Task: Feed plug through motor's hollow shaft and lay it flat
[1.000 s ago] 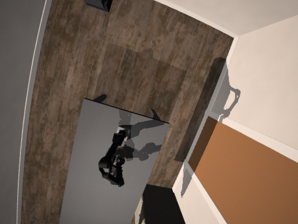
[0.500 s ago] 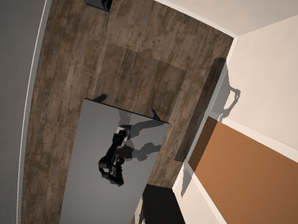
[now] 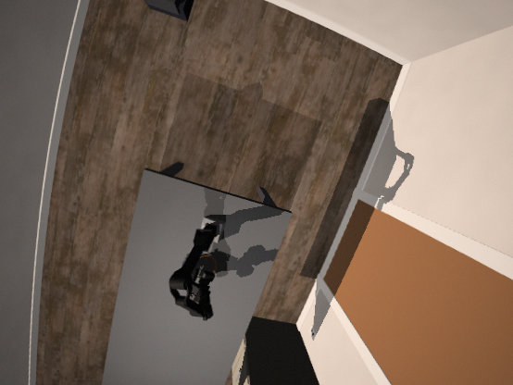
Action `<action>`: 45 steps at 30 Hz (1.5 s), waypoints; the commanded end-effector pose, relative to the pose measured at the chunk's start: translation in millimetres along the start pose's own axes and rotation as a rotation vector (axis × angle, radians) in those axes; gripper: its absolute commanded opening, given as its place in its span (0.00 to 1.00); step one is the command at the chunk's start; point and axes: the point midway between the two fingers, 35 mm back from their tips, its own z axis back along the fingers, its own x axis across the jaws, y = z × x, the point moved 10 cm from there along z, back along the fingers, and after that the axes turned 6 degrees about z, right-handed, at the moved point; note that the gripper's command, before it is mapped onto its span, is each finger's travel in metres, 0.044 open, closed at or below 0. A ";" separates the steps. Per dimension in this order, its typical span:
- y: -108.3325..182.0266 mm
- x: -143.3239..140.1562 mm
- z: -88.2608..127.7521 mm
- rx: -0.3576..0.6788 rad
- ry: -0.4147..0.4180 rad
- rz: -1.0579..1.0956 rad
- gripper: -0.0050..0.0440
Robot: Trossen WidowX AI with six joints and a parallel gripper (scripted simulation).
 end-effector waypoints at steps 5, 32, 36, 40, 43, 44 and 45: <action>-0.2 0.2 0.3 0.000 -0.001 0.000 0.10; -3.1 -2.0 1.5 0.002 0.005 0.048 0.40; 18.3 -18.4 17.8 0.057 -0.047 0.357 0.43; 16.7 -12.9 35.4 0.119 -0.124 0.498 0.43; 7.1 -5.7 40.4 0.160 -0.162 0.590 0.43; 4.5 -3.8 41.7 0.169 -0.175 0.628 0.43; 1.7 -1.9 43.1 0.178 -0.189 0.664 0.43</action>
